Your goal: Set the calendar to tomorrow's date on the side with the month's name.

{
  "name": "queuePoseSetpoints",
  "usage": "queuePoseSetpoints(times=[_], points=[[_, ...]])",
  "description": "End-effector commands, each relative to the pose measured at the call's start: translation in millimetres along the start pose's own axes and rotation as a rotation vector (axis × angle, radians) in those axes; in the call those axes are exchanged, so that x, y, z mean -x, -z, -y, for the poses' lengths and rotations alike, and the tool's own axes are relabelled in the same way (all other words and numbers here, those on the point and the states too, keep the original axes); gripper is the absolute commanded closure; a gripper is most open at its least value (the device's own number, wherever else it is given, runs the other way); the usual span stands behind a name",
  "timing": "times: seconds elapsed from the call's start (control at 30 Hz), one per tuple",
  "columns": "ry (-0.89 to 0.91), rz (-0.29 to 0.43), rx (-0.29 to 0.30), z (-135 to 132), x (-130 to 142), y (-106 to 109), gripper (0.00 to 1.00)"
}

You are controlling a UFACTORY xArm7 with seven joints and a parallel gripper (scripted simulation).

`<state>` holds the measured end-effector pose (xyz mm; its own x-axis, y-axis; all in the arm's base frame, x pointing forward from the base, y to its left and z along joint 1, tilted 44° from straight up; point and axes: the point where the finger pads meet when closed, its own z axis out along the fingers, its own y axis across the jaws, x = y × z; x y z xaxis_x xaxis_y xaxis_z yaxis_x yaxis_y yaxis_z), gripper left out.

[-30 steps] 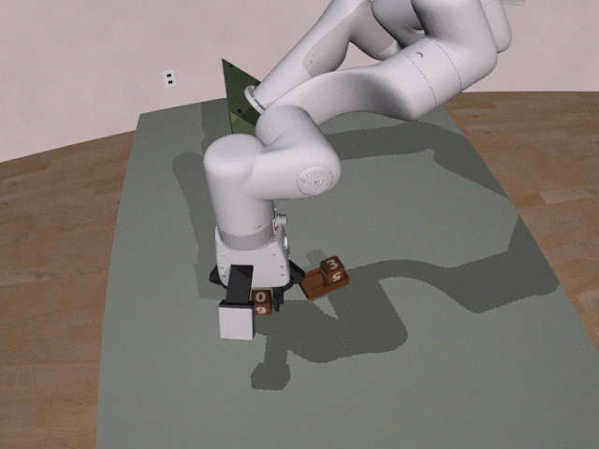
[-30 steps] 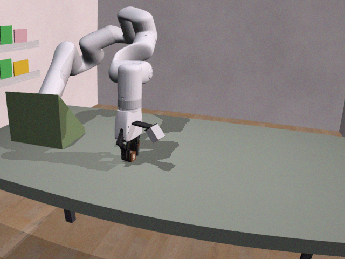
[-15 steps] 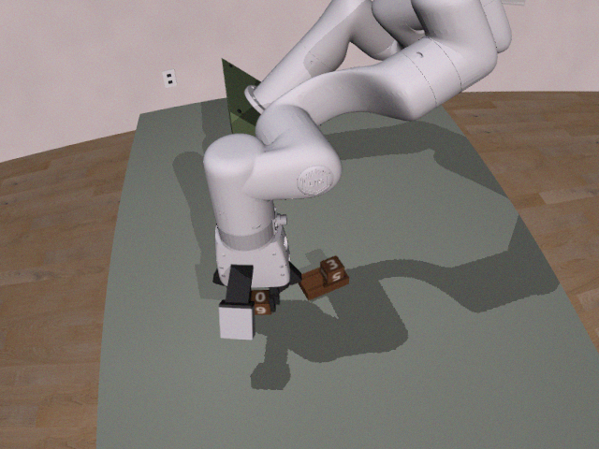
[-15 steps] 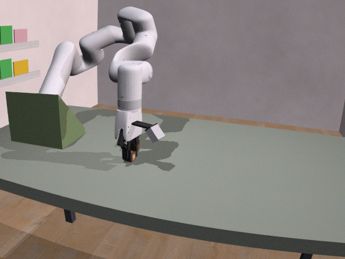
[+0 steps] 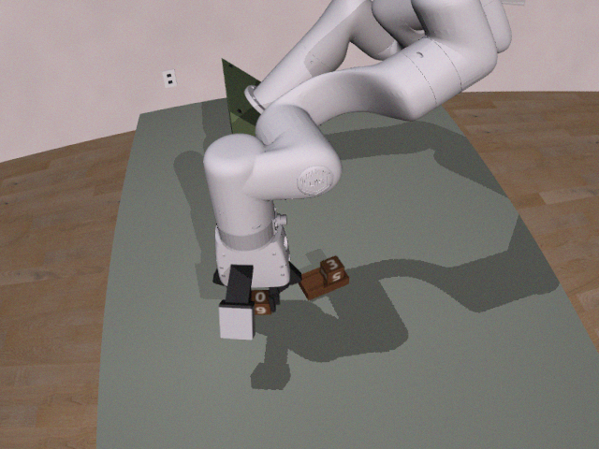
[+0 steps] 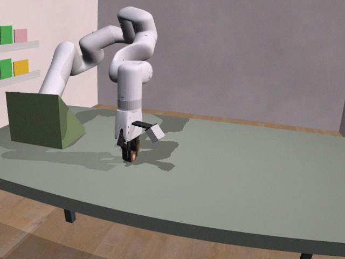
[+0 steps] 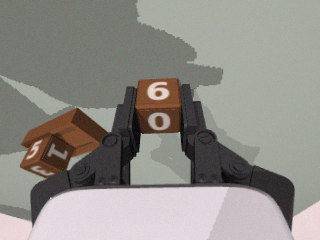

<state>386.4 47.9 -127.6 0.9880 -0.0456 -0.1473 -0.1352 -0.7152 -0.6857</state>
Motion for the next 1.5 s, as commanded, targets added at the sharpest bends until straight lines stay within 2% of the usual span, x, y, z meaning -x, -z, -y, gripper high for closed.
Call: queuePoseSetpoints(times=[0.0, 0.37, 0.5, 0.73, 0.87, 1.47], points=[[0.0, -0.004, 0.002, -0.9, -1.3, 2.1, 0.73], [0.0, -0.004, 0.002, -0.9, -1.3, 8.5, 0.73], [0.0, -0.004, 0.002, -0.8, -1.2, 29.4, 0.73], [0.0, -0.004, 0.002, -0.7, -1.0, 80.6, 0.73], [0.0, -0.004, 0.002, -0.7, -0.9, 98.4, 0.73], [0.008, -0.004, 0.002, -0.7, -0.8, 102.0, 0.73]])
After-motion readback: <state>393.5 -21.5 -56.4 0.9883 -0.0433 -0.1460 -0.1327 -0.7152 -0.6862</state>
